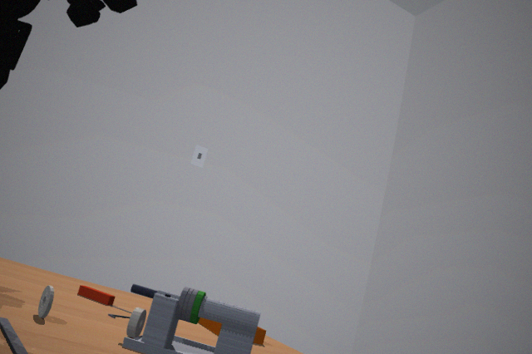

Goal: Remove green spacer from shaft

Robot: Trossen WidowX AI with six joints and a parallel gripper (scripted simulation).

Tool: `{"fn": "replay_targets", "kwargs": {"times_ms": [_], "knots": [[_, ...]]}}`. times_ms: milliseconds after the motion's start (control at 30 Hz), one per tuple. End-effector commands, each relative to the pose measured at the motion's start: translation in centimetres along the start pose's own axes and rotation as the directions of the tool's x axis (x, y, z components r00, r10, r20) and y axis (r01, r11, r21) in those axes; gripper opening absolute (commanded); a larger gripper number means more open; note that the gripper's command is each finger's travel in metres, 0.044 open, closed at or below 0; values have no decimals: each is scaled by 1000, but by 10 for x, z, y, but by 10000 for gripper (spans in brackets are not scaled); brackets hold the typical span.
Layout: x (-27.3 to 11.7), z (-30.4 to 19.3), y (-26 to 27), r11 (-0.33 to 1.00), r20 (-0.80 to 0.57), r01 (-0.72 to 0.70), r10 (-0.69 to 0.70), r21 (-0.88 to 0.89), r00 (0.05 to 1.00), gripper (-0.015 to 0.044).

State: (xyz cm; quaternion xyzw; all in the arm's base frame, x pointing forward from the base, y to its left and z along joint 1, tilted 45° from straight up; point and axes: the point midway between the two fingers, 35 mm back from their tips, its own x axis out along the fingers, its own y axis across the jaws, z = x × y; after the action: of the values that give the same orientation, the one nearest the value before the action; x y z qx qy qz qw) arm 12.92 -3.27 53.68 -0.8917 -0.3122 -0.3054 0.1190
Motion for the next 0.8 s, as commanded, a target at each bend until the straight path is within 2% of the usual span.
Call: {"fn": "replay_targets", "kwargs": {"times_ms": [0, 200, 400, 567, 767], "knots": [[0, 0, -2, 1000, 2, -2, 2, -5, 1000, 426], [18, 22, -65, 985, 83, -56, 70, -166, 994, 440], [43, 78, -110, 934, 177, -120, 187, -336, 966, 440], [62, 140, -119, 868, 246, -170, 312, -466, 918, 440], [72, 224, -98, 763, 309, -219, 481, -608, 820, 440]]}}
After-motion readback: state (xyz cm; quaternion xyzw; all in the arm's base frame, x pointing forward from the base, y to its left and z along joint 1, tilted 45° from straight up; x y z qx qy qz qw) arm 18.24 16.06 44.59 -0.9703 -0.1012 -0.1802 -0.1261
